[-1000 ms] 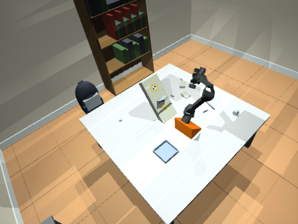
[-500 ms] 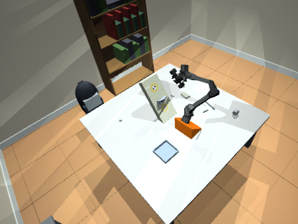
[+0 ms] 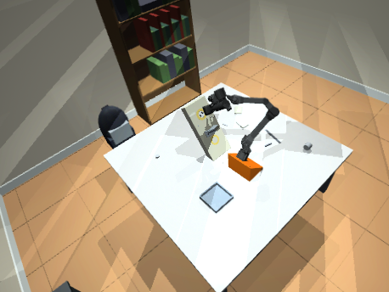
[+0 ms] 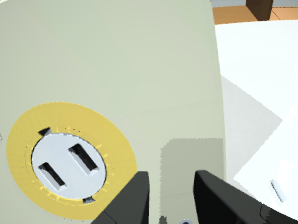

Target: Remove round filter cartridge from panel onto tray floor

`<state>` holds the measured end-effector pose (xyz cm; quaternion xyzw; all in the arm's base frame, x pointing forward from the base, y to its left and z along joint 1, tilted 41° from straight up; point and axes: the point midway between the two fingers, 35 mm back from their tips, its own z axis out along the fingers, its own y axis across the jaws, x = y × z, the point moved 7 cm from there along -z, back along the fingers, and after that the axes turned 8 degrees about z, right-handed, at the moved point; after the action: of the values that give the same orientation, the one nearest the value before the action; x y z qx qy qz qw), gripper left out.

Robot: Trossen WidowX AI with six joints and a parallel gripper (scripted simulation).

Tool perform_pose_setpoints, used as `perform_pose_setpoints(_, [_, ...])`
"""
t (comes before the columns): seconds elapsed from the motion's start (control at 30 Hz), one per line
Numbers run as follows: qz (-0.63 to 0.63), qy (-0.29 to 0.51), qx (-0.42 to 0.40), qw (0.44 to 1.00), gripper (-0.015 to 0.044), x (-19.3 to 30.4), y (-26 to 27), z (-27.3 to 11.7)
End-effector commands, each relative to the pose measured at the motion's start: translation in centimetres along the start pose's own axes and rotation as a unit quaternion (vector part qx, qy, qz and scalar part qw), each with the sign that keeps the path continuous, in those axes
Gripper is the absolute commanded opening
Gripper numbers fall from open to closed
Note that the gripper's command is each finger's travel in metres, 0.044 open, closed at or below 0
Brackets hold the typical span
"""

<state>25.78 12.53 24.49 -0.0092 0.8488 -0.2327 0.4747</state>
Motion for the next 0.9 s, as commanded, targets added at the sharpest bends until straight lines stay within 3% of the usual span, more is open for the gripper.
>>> perform_pose_setpoints(0.0, [-0.235, -0.014, 0.005, 0.972, 0.0092, 2.6, 4.4, -2.1])
perform_pose_setpoints(0.43, [-0.275, -0.019, 0.007, 0.961, 0.0092, 3.0, 5.2, -2.5])
perform_pose_setpoints(0.87, [-0.274, -0.016, 0.006, 0.961, 0.0092, 2.9, 5.3, -0.5])
